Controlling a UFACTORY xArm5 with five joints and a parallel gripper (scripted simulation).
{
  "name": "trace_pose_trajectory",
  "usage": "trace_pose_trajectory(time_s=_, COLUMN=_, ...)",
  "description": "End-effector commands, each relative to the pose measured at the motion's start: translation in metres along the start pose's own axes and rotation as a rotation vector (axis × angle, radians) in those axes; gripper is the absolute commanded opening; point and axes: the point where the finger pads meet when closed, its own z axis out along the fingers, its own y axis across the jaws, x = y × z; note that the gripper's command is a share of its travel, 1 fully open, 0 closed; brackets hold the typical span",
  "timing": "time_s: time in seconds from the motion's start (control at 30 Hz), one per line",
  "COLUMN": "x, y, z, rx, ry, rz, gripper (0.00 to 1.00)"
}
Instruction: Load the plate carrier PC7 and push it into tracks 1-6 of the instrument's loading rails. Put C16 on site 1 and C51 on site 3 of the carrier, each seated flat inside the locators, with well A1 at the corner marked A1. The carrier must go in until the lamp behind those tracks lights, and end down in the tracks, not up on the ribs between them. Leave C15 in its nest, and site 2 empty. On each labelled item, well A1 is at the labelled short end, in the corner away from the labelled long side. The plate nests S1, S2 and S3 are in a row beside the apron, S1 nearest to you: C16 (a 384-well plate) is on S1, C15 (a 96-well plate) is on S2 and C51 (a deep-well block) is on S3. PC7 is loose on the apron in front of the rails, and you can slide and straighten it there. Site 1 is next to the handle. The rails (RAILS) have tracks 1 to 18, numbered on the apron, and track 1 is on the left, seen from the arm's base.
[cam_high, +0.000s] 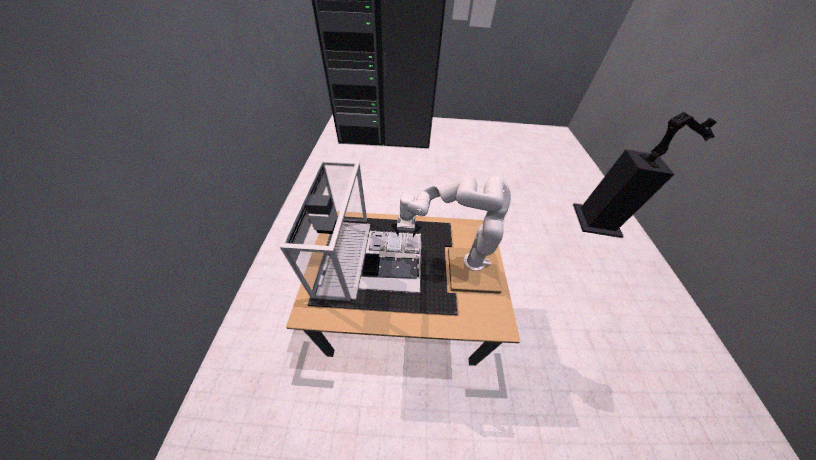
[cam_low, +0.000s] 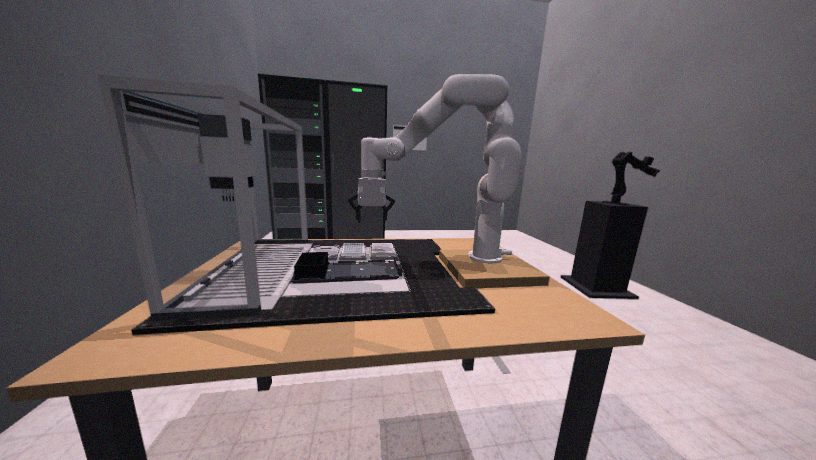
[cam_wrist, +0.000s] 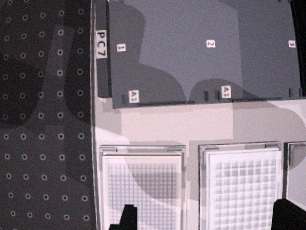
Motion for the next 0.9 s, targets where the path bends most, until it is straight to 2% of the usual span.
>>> trace_pose_trajectory(time_s=0.0, x=-0.011, y=-0.012, z=0.000, rx=-0.006, ry=-0.004, rz=-0.001, gripper=1.00)
trace_pose_trajectory(time_s=0.27, x=-0.037, y=-0.042, z=0.003, rx=-0.006, ry=-0.004, rz=-0.001, gripper=1.00)
trace_pose_trajectory(time_s=0.77, x=-0.038, y=-0.043, z=0.004, rx=-0.006, ry=-0.004, rz=-0.001, gripper=1.00)
trace_pose_trajectory(time_s=0.87, x=-0.038, y=-0.043, z=0.009, rx=-0.006, ry=-0.004, rz=-0.001, gripper=1.00)
